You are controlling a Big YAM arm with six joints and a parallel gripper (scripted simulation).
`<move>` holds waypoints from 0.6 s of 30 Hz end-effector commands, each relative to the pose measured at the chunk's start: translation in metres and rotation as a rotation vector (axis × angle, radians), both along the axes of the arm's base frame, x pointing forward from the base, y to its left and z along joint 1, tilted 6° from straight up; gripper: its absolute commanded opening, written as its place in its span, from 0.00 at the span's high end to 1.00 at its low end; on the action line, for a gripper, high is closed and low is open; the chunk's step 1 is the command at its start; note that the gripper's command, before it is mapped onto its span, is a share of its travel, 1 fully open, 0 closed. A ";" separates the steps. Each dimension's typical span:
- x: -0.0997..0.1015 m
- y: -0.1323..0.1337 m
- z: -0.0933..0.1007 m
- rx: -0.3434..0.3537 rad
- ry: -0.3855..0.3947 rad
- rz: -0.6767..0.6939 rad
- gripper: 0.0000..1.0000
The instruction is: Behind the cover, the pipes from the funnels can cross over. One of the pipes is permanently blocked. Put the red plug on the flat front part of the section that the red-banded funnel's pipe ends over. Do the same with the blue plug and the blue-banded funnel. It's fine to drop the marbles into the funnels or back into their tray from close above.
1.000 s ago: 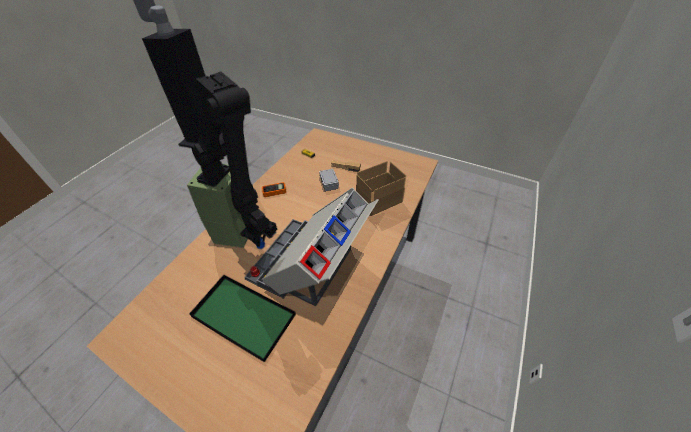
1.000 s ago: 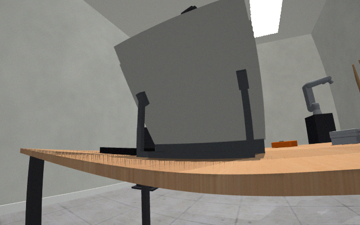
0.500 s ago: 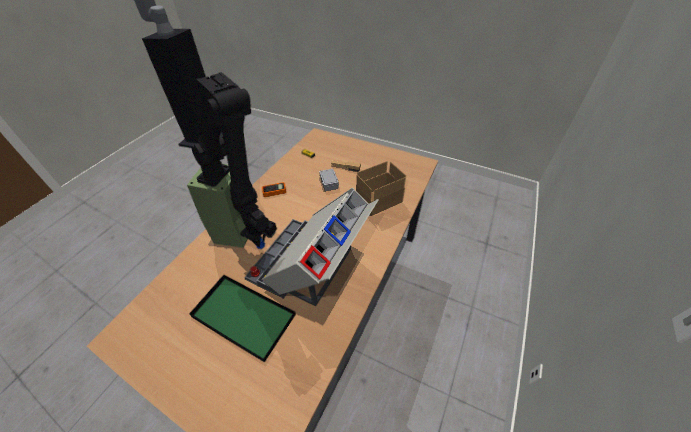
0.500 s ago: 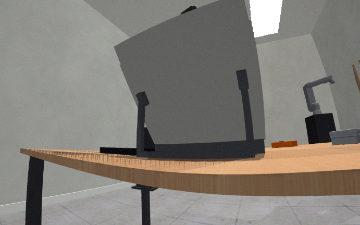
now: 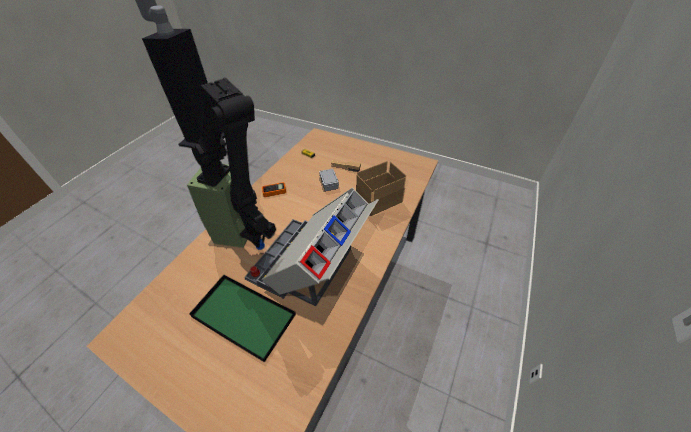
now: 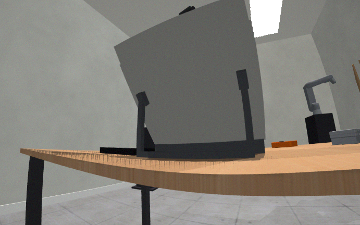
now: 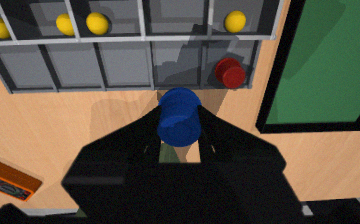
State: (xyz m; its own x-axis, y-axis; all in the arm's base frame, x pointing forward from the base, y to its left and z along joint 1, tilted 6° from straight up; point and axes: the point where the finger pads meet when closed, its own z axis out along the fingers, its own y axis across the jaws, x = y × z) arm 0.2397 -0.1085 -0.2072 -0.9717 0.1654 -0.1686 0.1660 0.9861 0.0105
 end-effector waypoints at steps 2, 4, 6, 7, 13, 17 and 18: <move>-0.002 0.003 -0.032 0.014 0.026 0.005 1.00; 0.000 0.003 -0.045 0.018 0.034 0.006 1.00; 0.002 0.003 -0.058 0.022 0.041 0.008 1.00; 0.003 0.003 -0.064 0.024 0.044 0.009 1.00; 0.007 0.003 -0.090 0.031 0.058 0.011 1.00; 0.007 0.003 -0.090 0.031 0.058 0.011 1.00; 0.007 0.003 -0.090 0.031 0.058 0.011 1.00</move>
